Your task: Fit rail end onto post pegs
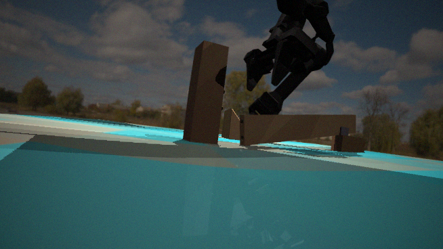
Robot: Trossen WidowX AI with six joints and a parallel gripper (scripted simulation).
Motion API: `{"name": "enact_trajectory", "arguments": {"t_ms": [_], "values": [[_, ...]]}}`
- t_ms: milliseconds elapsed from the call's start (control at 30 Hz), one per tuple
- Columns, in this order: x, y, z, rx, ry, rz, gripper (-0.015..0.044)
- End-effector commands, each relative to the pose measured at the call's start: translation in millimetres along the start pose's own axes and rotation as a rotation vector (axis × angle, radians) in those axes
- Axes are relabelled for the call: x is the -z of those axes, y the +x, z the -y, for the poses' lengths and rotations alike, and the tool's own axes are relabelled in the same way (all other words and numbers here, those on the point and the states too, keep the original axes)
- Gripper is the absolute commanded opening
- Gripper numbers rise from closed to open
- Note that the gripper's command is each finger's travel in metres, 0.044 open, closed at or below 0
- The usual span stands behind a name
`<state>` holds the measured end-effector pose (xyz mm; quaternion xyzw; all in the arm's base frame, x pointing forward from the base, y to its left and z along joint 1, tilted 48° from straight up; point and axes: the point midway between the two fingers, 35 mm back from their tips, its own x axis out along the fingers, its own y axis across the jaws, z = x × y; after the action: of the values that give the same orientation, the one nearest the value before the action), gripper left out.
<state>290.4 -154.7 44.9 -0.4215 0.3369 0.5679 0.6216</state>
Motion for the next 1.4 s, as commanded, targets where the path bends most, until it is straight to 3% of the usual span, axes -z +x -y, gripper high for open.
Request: {"name": "enact_trajectory", "arguments": {"t_ms": [0,100,1367], "values": [[-27,9,-38,0.003,-0.063,0.281,0.044],[-38,8,-48,0.033,-0.078,0.381,0.044],[-60,54,-43,0.034,-0.078,0.381,0.044]]}}
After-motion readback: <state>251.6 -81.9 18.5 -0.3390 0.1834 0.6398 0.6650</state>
